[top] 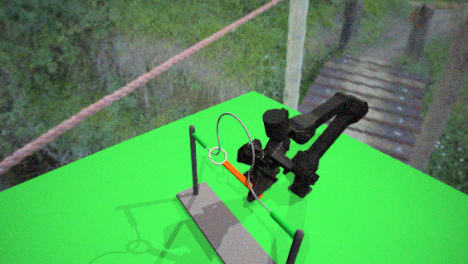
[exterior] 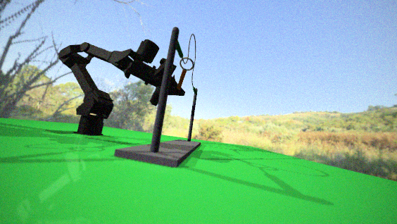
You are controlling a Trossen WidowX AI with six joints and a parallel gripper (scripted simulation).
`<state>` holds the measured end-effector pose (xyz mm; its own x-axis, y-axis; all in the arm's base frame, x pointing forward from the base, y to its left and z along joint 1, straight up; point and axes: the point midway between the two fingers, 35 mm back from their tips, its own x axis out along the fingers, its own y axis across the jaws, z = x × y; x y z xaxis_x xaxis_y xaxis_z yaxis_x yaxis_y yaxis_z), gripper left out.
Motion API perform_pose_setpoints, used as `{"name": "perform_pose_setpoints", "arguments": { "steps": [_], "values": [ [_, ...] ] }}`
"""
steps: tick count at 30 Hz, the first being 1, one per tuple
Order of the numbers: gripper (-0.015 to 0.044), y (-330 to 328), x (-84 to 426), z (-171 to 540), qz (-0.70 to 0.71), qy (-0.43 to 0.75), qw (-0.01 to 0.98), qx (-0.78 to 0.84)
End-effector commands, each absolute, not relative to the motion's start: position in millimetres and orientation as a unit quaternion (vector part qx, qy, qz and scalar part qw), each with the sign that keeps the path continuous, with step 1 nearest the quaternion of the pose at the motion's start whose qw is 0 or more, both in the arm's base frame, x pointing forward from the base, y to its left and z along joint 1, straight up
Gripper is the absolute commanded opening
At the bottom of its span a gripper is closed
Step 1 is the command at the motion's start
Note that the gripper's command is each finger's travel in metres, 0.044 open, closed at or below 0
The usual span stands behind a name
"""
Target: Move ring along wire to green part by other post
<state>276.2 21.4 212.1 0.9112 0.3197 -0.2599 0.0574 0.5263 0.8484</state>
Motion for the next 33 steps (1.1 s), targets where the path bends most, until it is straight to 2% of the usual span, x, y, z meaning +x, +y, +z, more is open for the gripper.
{"name": "perform_pose_setpoints", "arguments": {
  "steps": [1, 33],
  "values": [
    [-0.015, 23.2, 273.8, 223.8, 0.091, 0.195, 0.844, 0.491],
    [-0.015, 33.9, 258.6, 269.3, 0.169, 0.223, 0.748, 0.601]
  ]
}}
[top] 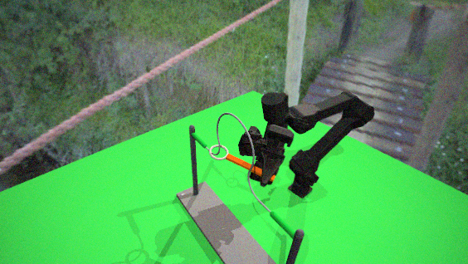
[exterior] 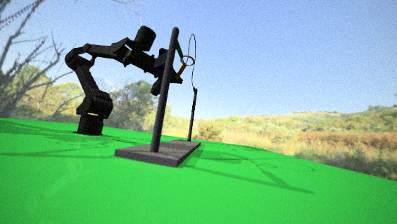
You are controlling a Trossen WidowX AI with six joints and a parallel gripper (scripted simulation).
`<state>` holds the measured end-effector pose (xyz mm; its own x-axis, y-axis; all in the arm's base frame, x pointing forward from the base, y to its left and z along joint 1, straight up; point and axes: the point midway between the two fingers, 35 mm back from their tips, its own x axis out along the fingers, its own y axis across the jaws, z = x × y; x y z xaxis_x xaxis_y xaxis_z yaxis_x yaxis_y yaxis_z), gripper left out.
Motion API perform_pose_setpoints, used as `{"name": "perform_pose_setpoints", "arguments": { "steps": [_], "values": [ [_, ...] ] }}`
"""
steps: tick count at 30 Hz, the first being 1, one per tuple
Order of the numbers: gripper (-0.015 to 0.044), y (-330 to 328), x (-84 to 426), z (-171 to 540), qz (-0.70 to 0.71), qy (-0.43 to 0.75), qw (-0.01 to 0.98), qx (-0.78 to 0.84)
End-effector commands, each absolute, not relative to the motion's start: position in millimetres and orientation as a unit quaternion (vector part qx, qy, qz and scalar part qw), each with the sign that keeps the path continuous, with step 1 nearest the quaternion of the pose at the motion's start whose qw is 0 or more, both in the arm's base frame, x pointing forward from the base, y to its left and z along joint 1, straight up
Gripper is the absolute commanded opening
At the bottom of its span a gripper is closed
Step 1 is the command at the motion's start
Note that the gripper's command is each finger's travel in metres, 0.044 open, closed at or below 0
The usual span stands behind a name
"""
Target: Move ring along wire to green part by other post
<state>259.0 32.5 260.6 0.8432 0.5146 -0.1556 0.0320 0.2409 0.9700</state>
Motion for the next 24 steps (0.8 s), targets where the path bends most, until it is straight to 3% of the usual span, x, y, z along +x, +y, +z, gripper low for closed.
{"name": "perform_pose_setpoints", "arguments": {
  "steps": [1, 24],
  "values": [
    [-0.015, 34.2, 258.6, 270.9, 0.17, 0.222, 0.745, 0.605],
    [-0.015, 34.9, 258.0, 319.6, 0.211, 0.185, 0.643, 0.713]
  ]
}}
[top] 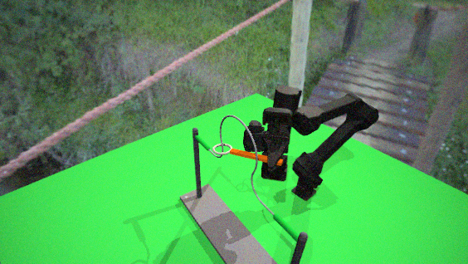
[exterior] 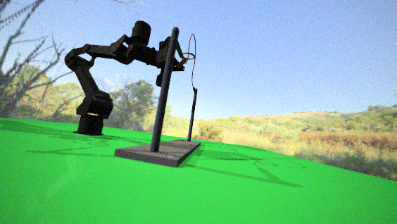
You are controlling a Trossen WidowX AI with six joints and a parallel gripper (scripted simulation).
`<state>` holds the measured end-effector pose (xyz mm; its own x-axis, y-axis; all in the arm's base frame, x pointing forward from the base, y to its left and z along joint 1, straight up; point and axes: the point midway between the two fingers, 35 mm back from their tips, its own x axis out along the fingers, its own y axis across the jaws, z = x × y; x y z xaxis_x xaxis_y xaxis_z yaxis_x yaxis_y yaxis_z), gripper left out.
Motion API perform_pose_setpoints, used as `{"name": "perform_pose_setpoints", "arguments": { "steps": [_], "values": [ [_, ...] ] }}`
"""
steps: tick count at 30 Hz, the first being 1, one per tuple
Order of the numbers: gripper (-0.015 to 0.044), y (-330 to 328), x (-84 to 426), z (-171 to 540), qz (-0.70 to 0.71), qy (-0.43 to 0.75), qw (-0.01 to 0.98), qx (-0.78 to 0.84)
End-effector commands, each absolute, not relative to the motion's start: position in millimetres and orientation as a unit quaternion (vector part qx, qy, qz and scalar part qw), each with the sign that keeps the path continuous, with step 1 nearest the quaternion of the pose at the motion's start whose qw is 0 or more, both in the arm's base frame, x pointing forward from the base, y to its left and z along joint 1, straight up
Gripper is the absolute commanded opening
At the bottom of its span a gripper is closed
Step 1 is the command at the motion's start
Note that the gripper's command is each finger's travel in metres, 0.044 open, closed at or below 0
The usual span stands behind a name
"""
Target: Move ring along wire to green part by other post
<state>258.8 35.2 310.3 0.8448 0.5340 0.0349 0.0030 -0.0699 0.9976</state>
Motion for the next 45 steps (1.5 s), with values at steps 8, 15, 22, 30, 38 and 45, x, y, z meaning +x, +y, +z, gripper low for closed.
{"name": "perform_pose_setpoints", "arguments": {
  "steps": [8, 15, 22, 30, 38, 45],
  "values": [
    [-0.015, 32.1, 257.5, 332.6, 0.218, 0.179, 0.618, 0.734],
    [-0.015, 30.8, 257.3, 337.0, 0.219, 0.18, 0.611, 0.739],
    [-0.015, 29.4, 257.0, 341.1, 0.218, 0.182, 0.607, 0.743],
    [-0.015, 27.6, 256.8, 345.8, 0.213, 0.188, 0.608, 0.741],
    [-0.015, 26.9, 256.7, 347.6, 0.206, 0.196, 0.617, 0.734],
    [-0.015, 26.8, 256.7, 347.9, 0.199, 0.204, 0.628, 0.724]
  ]
}}
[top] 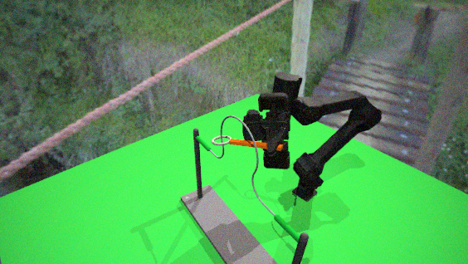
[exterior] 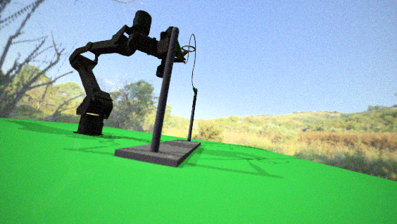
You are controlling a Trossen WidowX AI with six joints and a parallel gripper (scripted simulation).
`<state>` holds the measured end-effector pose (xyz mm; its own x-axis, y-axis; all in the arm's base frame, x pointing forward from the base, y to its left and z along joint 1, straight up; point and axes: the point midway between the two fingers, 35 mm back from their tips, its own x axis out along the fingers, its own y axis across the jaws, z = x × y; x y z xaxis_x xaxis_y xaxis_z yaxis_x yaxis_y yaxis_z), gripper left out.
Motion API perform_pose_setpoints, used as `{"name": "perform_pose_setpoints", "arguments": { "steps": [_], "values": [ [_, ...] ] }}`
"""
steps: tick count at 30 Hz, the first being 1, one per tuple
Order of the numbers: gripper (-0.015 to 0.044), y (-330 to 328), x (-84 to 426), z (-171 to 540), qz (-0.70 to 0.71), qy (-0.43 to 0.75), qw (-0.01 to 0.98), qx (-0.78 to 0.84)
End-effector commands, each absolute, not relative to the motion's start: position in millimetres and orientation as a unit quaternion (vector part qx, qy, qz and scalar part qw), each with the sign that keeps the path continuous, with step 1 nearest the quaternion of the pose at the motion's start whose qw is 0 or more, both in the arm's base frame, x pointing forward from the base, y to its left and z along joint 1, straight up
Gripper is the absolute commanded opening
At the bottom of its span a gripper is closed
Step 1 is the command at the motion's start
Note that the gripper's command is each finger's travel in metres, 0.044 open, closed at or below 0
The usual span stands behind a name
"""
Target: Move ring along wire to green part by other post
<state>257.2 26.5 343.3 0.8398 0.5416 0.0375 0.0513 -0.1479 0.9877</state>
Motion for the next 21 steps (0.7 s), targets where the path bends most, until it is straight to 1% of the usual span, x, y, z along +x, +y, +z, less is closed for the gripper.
{"name": "perform_pose_setpoints", "arguments": {
  "steps": [1, 21],
  "values": [
    [-0.015, 26.8, 256.7, 347.9, 0.198, 0.205, 0.629, 0.723],
    [-0.015, 27.3, 256.9, 344.2, 0.169, 0.229, 0.68, 0.676]
  ]
}}
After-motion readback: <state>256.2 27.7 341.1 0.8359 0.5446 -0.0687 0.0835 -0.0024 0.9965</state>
